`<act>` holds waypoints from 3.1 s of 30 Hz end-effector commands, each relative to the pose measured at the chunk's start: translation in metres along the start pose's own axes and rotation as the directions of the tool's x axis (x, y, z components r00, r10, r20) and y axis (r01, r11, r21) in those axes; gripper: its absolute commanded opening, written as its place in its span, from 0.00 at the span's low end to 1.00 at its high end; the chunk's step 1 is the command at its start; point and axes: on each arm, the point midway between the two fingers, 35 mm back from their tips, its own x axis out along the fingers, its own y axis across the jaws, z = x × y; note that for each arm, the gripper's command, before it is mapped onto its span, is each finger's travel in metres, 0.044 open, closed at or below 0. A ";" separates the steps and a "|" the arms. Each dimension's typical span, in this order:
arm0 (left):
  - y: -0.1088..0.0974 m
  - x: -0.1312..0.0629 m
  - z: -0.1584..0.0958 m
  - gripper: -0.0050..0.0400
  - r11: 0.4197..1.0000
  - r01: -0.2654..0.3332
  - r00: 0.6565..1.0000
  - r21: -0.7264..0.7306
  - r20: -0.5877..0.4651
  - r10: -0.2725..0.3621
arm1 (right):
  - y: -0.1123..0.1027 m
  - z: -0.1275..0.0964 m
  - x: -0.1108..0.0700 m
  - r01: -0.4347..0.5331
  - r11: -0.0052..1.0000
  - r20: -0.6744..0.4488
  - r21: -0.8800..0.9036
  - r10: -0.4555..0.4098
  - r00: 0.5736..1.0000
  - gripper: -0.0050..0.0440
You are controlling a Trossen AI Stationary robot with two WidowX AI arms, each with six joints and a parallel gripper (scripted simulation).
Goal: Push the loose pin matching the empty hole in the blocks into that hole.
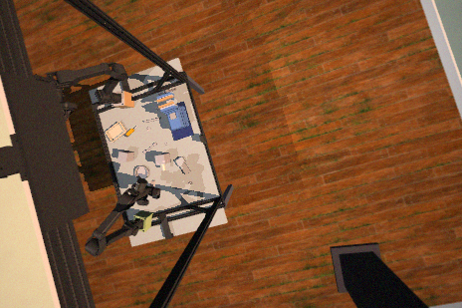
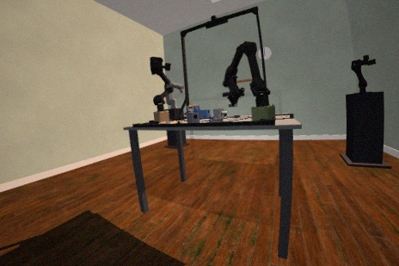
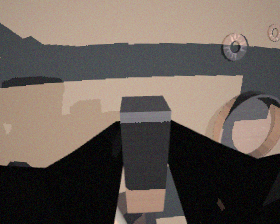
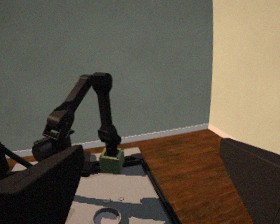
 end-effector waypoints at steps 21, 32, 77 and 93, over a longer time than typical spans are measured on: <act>-0.060 -0.001 -0.005 0.11 1.000 0.000 1.000 -0.003 0.000 0.000 | 0.001 0.000 0.000 -0.005 1.000 0.000 -0.003 0.005 1.000 0.92; -0.078 -0.001 -0.006 0.11 1.000 -0.001 1.000 -0.015 0.000 0.001 | 0.001 0.000 0.000 -0.005 1.000 0.000 -0.003 0.005 1.000 0.92; -0.085 -0.001 -0.007 0.11 0.769 0.000 1.000 -0.640 0.001 0.001 | 0.001 0.000 0.000 -0.005 1.000 0.000 -0.003 0.005 1.000 0.92; -0.087 -0.001 -0.008 0.11 0.600 0.000 1.000 -0.800 0.001 0.001 | 0.001 0.000 0.000 -0.005 1.000 0.000 -0.003 0.005 1.000 0.92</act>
